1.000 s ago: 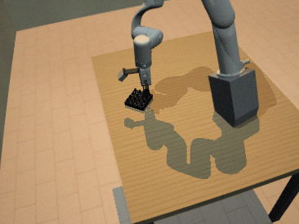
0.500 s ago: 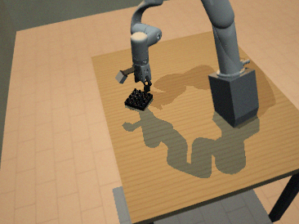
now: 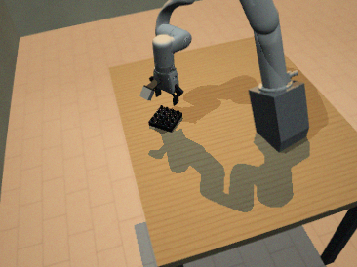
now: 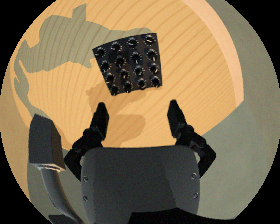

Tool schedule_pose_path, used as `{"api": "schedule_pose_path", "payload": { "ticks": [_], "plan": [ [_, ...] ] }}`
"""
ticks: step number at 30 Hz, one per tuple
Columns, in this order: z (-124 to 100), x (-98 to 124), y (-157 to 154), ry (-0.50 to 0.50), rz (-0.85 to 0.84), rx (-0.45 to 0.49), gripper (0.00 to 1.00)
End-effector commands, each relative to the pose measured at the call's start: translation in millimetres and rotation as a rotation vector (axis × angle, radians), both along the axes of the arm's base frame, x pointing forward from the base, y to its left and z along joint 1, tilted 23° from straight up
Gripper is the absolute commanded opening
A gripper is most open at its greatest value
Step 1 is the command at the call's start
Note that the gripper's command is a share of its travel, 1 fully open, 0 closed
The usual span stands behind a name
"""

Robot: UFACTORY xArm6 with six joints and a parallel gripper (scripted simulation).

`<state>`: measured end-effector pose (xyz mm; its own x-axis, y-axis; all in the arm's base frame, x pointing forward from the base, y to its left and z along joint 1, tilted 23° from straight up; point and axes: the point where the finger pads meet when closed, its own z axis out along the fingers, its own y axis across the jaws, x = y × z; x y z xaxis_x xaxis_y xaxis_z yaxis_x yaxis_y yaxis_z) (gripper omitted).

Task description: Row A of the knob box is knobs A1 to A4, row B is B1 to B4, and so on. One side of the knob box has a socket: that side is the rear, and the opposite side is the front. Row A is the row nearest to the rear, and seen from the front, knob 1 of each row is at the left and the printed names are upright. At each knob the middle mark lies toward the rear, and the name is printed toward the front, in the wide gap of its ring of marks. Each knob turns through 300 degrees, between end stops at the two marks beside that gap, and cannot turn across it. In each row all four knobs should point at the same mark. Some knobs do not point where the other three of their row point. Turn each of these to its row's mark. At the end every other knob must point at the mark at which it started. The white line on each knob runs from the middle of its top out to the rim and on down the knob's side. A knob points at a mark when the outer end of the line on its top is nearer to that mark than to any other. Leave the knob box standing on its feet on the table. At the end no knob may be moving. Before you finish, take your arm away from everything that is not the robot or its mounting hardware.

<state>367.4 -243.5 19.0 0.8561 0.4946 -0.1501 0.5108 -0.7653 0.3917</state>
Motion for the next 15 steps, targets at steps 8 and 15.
{"api": "schedule_pose_path", "payload": {
  "ticks": [8, 15],
  "plan": [
    [8.7, 2.8, -10.0, 0.102, 0.186, 0.012, 1.0],
    [8.7, 2.8, -10.0, 0.102, 0.186, 0.012, 0.19]
  ]
}}
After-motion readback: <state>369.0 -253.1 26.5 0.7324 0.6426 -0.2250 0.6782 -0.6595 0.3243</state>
